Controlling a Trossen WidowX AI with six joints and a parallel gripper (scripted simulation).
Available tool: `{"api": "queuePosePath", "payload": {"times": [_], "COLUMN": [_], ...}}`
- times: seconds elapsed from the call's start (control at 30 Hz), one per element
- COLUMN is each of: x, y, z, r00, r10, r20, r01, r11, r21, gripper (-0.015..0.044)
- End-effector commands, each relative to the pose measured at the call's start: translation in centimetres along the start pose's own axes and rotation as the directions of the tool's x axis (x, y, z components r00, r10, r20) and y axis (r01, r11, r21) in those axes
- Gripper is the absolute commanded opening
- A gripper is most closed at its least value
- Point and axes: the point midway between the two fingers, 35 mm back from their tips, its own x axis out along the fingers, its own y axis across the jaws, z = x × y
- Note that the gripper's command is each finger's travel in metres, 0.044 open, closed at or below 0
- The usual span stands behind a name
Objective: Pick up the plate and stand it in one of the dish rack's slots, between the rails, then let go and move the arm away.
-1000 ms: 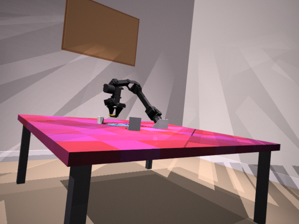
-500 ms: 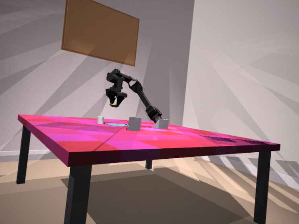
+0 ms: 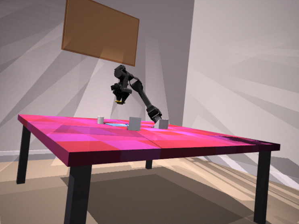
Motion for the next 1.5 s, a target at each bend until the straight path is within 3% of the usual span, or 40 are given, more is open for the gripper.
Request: {"api": "queuePosePath", "payload": {"times": [0.0, 0.33, 0.5, 0.9, 1.47], "x": [0.1, 0.3, 0.3, 3.2, 6.8], "y": [2.1, 6.8, 7.0, 7.1, 7.8], "z": [-1.4, -5.5, -5.8, -6.9, -8.2], "r00": [1.0, 0.997, 0.996, 0.968, 0.855], "r10": [-0.001, -0.028, -0.031, 0.117, 0.393], "r20": [-0.025, -0.078, -0.081, -0.221, -0.34], "r01": [0.003, 0.056, 0.061, -0.059, -0.397], "r11": [0.996, 0.923, 0.915, 0.966, 0.916], "r21": [0.091, 0.382, 0.399, 0.253, 0.059], "gripper": [0.0, 0.0, 0.0, 0.0, 0.0]}}
